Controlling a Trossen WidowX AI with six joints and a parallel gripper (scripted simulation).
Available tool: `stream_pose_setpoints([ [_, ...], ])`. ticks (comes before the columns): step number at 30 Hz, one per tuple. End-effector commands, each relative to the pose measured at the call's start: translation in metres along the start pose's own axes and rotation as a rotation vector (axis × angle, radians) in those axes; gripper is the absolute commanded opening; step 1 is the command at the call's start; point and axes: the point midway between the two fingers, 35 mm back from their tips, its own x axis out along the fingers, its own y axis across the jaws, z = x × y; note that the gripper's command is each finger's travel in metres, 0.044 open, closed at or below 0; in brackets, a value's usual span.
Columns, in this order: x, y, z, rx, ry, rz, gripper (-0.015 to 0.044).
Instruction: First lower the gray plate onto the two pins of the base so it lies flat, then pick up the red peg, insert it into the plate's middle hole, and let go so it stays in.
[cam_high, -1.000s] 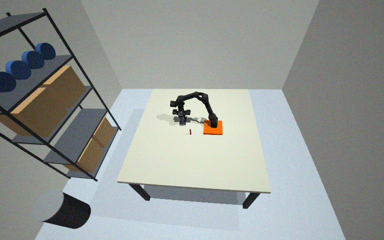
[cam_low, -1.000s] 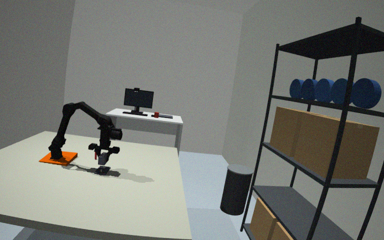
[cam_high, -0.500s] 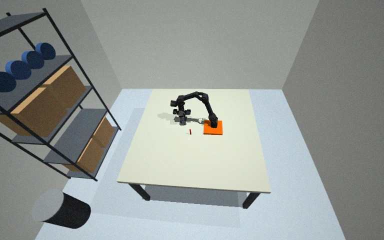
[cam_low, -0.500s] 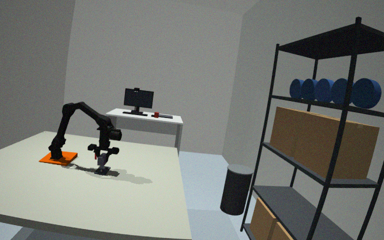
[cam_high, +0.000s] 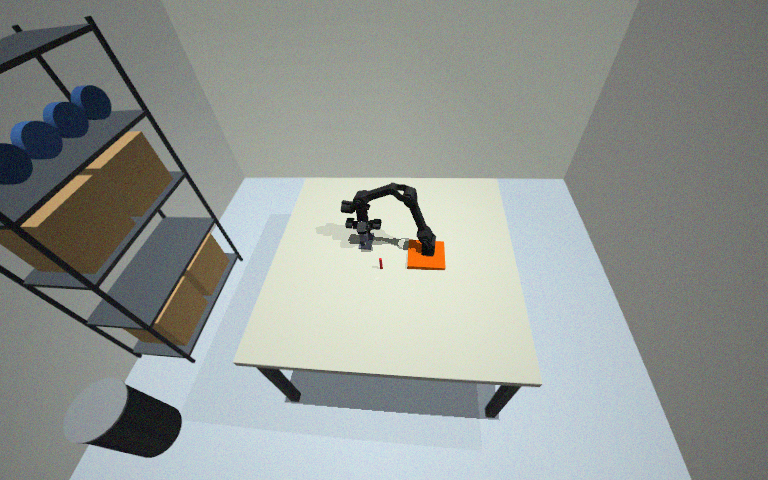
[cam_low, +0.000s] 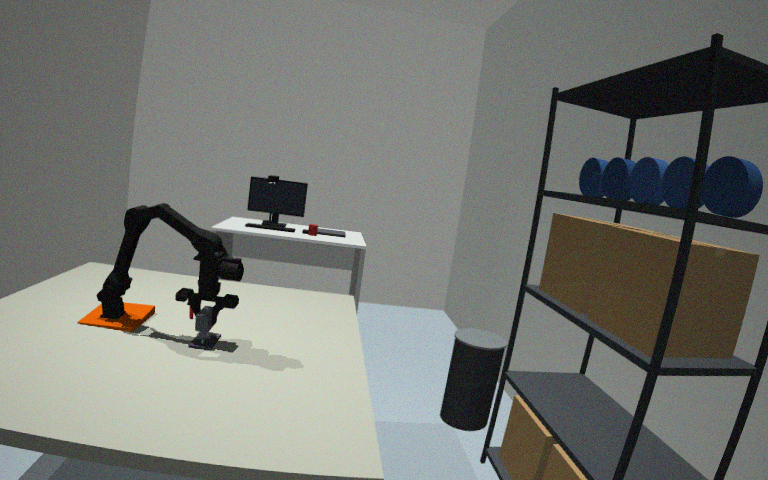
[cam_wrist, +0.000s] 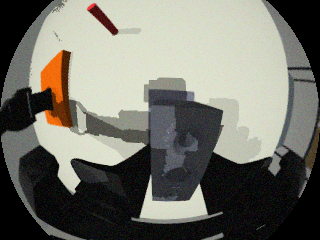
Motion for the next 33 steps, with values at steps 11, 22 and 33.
stream_pose_setpoints([
  [11, 0.018, 0.0, -0.001, -0.004, 0.002, 0.002, 0.0],
  [22, 0.035, 0.0, -0.001, -0.004, 0.003, 0.002, 0.0],
  [33, 0.034, 0.0, 0.0, 0.0, 0.0, -0.002, 0.0],
])
